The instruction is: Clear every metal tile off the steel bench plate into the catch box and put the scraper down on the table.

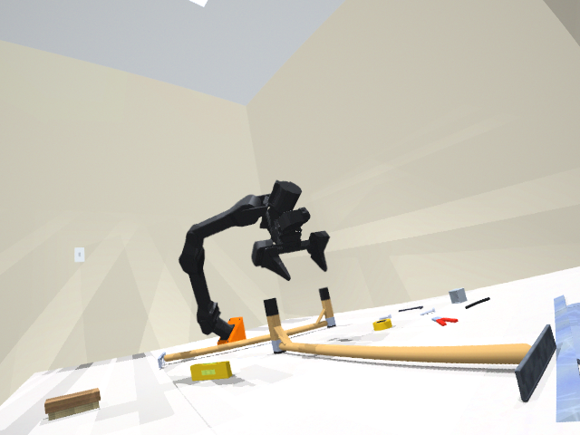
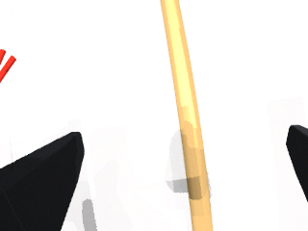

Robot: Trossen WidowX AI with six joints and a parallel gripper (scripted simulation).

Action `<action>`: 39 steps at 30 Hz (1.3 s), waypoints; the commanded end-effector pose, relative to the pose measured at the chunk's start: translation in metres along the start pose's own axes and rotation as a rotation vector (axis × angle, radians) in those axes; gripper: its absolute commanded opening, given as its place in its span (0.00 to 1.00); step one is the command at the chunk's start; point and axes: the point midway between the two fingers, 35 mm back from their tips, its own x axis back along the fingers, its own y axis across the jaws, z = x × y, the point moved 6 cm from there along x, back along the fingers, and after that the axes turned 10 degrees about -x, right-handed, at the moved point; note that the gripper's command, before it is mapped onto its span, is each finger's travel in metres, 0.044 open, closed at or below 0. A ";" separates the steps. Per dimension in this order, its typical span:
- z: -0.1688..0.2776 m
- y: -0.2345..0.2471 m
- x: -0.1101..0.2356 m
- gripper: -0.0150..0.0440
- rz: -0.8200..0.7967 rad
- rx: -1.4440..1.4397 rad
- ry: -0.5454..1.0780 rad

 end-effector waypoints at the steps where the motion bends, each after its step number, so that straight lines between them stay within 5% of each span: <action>1: 0.001 0.001 0.016 1.00 -0.011 0.018 -0.033; 39: 0.030 -0.003 0.147 1.00 -0.141 0.120 -0.307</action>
